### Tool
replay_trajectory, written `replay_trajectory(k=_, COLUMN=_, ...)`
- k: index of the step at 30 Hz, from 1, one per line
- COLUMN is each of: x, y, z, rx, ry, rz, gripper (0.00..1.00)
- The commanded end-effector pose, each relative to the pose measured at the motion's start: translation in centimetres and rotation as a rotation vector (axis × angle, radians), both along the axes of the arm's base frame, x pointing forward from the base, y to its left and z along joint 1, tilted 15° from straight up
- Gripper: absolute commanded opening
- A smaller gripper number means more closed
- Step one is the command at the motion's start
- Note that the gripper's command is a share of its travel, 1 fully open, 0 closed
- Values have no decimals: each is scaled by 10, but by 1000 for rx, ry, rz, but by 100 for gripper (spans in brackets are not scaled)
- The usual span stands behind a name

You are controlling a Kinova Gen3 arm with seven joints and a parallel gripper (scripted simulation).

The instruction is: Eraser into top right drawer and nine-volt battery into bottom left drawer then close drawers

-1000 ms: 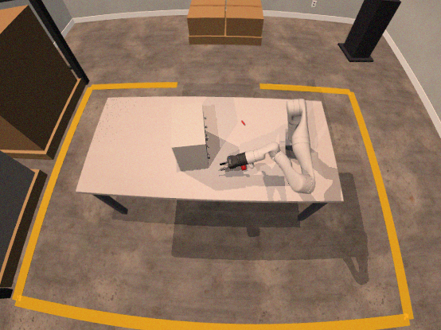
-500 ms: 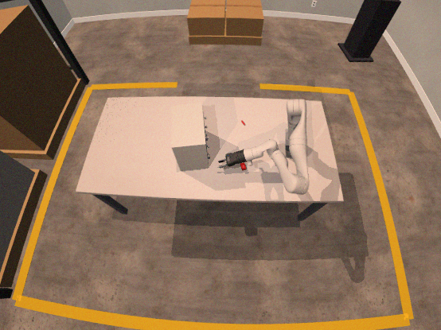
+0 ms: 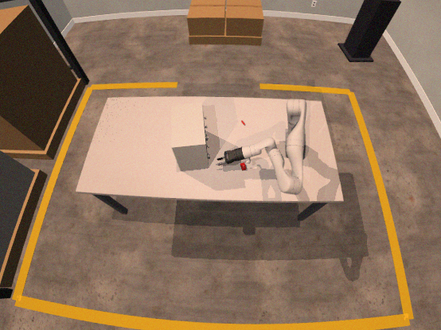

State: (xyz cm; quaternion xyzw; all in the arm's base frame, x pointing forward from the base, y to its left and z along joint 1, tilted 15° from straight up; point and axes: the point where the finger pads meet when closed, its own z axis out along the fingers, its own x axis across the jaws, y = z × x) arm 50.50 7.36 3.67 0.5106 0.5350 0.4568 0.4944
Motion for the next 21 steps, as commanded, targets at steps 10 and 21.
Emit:
replay_trajectory(k=10, x=8, y=-23, z=-5, rx=-2, ry=3, rz=1, gripper=67)
replay_trajectory(k=21, x=12, y=-37, z=-7, rx=-2, ry=3, rz=1, gripper=67)
